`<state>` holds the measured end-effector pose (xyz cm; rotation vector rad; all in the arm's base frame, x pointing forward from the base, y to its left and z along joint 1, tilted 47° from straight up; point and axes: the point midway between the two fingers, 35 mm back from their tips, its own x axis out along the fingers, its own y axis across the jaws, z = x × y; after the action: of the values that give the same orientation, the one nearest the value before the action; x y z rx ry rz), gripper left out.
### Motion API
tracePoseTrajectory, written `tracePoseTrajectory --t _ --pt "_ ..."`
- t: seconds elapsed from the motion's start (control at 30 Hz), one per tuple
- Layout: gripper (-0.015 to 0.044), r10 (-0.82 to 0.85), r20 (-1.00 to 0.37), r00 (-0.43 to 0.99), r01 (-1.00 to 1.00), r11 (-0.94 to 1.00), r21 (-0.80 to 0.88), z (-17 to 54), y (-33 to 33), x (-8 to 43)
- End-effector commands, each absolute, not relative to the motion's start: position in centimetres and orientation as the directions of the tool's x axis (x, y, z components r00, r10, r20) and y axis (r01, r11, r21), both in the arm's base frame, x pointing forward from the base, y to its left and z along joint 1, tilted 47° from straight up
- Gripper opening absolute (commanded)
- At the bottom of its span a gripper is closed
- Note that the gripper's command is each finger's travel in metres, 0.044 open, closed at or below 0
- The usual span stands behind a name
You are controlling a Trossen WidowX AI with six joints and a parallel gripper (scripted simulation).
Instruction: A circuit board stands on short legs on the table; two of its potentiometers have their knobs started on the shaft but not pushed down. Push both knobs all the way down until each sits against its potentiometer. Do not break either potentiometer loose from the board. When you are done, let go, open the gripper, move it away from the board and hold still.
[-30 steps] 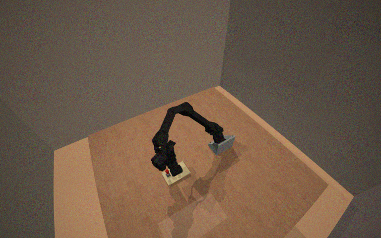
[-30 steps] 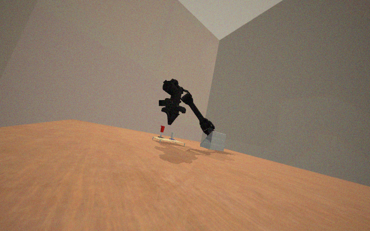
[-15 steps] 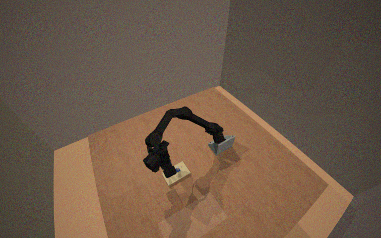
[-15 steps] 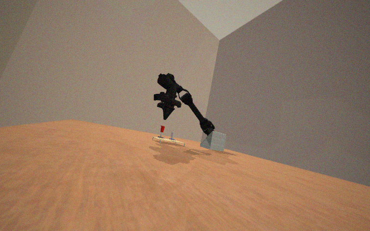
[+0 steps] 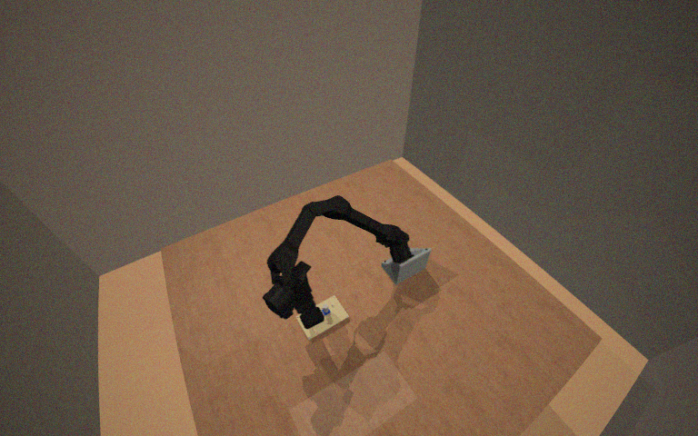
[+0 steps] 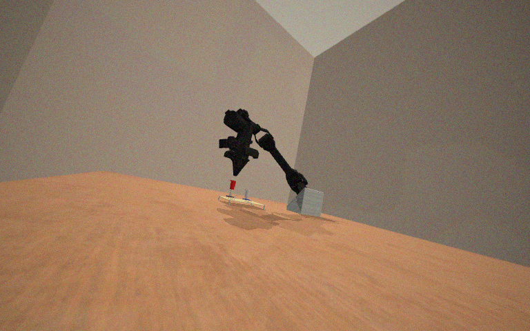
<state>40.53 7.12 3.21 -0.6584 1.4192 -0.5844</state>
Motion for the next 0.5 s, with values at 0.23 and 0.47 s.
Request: tracePoseTrajectory --t 0.23,0.47 --pt "0.0000 -0.720 -0.690 0.068 -0.022 0.691 -0.723 2.41 5.97 40.57" --pt "0.0000 -0.720 -0.690 0.068 -0.022 0.691 -0.723 2.48 6.05 40.56"
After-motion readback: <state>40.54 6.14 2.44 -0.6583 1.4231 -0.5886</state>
